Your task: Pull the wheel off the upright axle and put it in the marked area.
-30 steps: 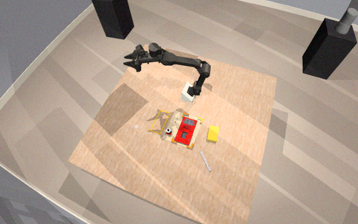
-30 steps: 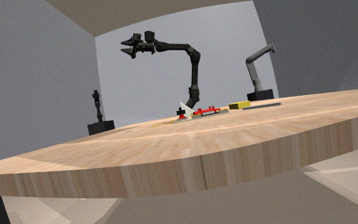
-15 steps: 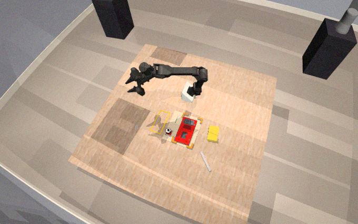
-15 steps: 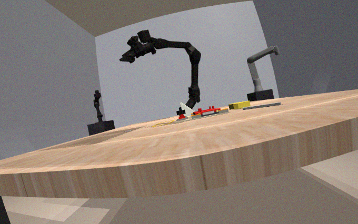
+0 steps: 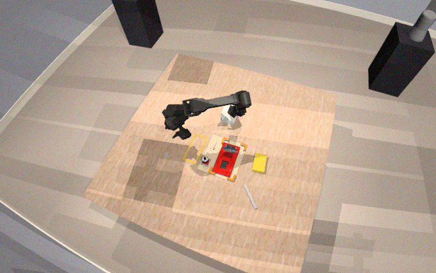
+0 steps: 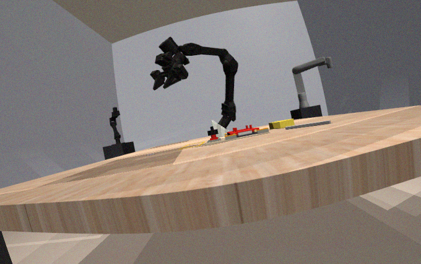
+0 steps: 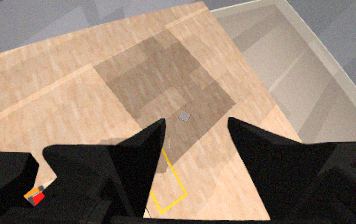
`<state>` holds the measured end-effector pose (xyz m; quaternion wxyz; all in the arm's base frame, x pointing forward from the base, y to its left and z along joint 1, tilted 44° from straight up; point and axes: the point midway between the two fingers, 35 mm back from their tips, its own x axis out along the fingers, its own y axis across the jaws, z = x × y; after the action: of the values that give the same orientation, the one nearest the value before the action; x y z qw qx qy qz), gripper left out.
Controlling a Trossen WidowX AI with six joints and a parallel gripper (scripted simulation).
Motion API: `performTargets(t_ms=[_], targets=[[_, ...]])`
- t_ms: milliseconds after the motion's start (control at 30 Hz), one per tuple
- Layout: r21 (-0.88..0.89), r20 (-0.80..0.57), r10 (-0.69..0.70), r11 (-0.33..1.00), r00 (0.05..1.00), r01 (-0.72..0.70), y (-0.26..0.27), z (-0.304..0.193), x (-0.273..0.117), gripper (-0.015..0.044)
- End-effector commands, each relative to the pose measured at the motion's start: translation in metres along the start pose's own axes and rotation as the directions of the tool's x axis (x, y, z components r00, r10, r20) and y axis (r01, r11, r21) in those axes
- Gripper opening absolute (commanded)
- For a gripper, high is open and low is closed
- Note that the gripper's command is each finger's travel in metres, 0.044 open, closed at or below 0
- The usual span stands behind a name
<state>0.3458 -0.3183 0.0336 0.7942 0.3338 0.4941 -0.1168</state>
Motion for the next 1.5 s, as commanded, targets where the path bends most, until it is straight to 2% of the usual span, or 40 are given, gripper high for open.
performTargets(t_ms=[0, 267, 567, 1233, 1467], targets=[[-0.091, -0.122, 0.068, 0.993, 0.99, -0.079, 0.036, -0.019, 0.015, 0.03], [-0.21, -0.358, 0.167, 0.944, 0.919, -0.253, 0.098, -0.062, 0.032, 0.03], [-0.258, -0.601, 0.238, 0.845, 0.763, -0.467, 0.165, -0.114, 0.033, 0.03], [-0.258, -0.606, 0.24, 0.843, 0.759, -0.472, 0.171, -0.123, 0.025, 0.03], [-0.258, -0.605, 0.239, 0.843, 0.759, -0.471, 0.176, -0.133, 0.041, 0.03]])
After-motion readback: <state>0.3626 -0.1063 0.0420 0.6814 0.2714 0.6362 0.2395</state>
